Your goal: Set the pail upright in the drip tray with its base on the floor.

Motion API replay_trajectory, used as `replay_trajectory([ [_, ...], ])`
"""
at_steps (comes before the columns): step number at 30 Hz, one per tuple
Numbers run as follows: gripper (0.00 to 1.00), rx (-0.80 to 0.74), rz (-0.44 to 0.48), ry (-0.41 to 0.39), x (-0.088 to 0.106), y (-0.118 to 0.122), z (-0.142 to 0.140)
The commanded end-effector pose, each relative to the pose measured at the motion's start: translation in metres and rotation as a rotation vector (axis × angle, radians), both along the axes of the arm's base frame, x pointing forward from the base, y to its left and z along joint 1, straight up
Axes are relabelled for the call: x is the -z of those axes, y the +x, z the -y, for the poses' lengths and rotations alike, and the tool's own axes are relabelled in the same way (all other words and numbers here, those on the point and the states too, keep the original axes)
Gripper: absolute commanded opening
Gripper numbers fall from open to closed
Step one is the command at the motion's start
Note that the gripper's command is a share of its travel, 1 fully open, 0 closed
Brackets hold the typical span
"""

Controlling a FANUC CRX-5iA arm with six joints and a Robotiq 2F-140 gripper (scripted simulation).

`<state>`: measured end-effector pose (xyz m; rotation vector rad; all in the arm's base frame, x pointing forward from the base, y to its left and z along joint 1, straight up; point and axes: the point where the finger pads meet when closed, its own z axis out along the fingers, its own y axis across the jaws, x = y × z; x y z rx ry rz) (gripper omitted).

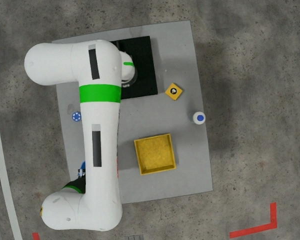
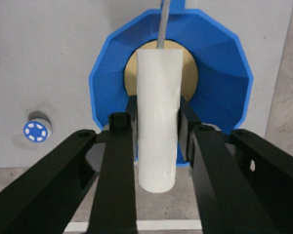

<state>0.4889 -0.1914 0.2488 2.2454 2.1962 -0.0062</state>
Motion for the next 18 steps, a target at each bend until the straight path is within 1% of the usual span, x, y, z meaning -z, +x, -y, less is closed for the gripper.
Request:
replay_trajectory([
  [1,0.10,0.000,0.002,-0.001,-0.0012,0.0002,0.0002],
  [18,0.10,0.000,0.002,-0.001,-0.0011,0.0000,-0.0045],
])
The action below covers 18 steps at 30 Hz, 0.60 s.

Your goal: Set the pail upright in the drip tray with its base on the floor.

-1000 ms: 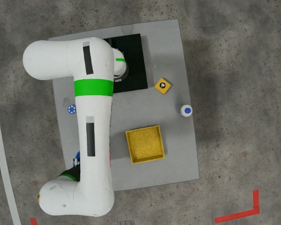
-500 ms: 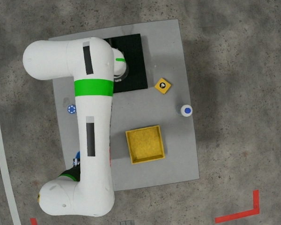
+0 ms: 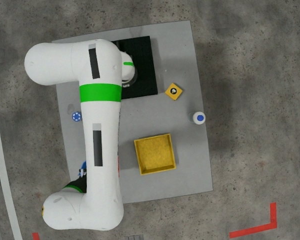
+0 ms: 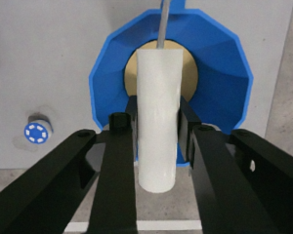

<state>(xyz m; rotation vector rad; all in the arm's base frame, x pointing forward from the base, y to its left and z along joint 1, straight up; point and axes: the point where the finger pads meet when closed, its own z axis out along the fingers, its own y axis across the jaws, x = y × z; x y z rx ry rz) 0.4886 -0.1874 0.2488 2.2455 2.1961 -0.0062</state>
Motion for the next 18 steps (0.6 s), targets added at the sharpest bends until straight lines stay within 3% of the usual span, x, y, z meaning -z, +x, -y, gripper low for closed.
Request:
replay_trajectory([
  [1,0.10,0.000,0.002,-0.001,-0.001,0.000,-0.001],
  [18,0.10,0.000,0.002,-0.001,-0.001,-0.001,-0.016],
])
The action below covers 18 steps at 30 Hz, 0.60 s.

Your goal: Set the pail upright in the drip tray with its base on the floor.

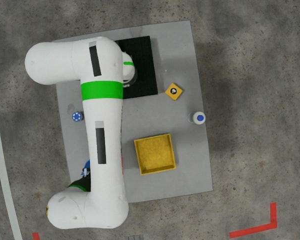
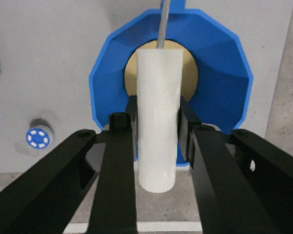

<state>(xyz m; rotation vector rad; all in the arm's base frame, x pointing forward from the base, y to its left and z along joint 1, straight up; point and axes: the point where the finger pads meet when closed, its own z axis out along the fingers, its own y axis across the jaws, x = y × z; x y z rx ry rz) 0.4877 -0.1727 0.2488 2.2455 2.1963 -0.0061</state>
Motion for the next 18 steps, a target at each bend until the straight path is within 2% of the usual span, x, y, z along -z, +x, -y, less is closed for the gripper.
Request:
replay_trajectory([
  [1,0.10,0.000,0.002,-0.001,-0.001,0.000,-0.002],
  [18,0.10,0.000,0.002,-0.001,-0.001,-0.002,-0.030],
])
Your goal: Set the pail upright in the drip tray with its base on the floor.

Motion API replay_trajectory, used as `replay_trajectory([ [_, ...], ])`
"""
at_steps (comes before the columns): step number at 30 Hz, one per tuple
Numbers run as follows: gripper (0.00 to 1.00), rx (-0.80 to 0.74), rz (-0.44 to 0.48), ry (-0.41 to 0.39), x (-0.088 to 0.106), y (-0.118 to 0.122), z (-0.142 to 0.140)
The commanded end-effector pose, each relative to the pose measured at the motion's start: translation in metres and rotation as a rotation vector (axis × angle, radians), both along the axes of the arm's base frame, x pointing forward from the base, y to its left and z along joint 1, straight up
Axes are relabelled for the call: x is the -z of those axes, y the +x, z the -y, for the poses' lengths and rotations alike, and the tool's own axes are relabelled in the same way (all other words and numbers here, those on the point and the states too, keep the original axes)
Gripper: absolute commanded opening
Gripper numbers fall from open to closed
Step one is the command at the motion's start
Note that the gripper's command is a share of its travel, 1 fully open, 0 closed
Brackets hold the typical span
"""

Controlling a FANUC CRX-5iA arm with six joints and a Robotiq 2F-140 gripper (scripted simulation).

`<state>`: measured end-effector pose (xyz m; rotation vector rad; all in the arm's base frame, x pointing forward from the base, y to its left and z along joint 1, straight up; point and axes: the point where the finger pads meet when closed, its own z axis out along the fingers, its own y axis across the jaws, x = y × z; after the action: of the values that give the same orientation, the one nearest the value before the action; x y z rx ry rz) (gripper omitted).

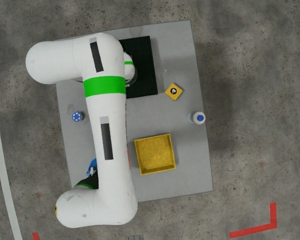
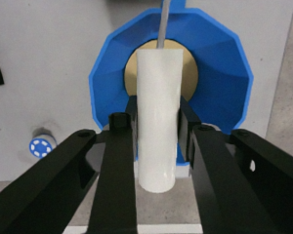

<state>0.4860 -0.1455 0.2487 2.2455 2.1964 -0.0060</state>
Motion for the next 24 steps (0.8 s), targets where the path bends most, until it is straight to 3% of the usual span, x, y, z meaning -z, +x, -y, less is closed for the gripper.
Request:
replay_trajectory([
  [1,0.10,0.000,0.002,-0.001,-0.001,0.000,-0.005],
  [24,0.10,0.000,0.002,-0.001,-0.001,-0.003,-0.061],
])
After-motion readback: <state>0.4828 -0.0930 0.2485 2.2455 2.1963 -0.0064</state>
